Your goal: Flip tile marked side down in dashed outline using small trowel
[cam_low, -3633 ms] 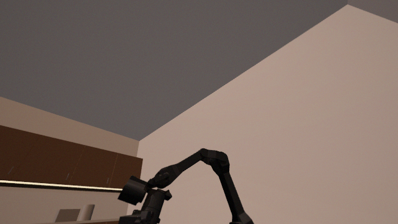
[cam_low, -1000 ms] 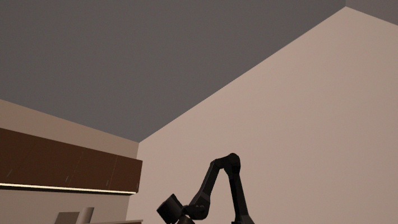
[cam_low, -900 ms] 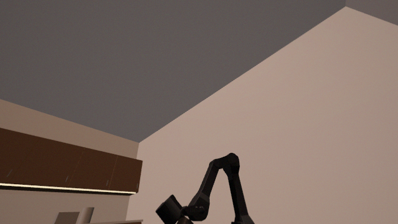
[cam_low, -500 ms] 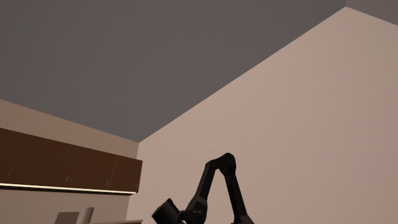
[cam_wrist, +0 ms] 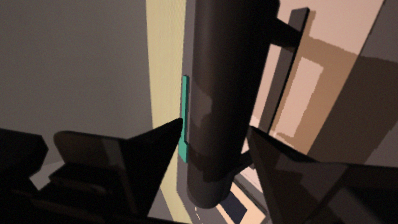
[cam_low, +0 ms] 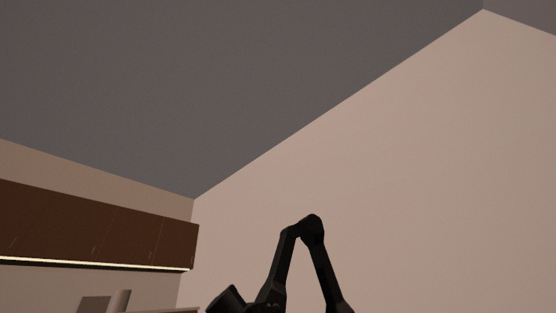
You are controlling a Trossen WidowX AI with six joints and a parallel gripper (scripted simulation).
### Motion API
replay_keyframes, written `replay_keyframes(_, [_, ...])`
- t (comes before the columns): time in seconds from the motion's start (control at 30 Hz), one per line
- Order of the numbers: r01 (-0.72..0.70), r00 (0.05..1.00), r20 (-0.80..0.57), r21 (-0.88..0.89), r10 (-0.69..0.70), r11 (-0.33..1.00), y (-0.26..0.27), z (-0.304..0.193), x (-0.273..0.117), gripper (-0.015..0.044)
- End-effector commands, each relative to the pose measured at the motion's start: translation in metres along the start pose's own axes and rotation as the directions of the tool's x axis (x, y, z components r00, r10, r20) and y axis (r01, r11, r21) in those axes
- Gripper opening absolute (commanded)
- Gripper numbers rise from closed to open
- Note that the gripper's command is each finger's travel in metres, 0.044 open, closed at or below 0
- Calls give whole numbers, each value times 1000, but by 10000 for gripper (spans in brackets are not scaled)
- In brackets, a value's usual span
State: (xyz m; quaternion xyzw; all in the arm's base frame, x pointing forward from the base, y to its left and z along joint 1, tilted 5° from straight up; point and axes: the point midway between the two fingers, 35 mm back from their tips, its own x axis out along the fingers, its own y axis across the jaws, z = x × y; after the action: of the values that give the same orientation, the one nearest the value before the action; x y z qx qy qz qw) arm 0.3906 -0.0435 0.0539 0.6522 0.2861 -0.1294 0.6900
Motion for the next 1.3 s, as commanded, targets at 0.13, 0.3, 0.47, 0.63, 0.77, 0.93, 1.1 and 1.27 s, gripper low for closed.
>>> replay_keyframes(0.13, [0,1000,3,4,0,1000,0,0,2,143])
replay_keyframes(0.3, [0,1000,3,4,0,1000,0,0,2,109])
replay_keyframes(0.47, [0,1000,3,4,0,1000,0,0,2,76])
replay_keyframes(0.63, [0,1000,3,4,0,1000,0,0,2,43])
replay_keyframes(0.77, [0,1000,3,4,0,1000,0,0,2,16])
replay_keyframes(0.93, [-1,1000,3,2,1,1000,8,1,-3,0])
replay_keyframes(1.1, [-1,1000,2,-1,1,1000,35,1,-24,0])
replay_keyframes(1.27, [-1,1000,0,2,1,1000,47,0,-37,0])
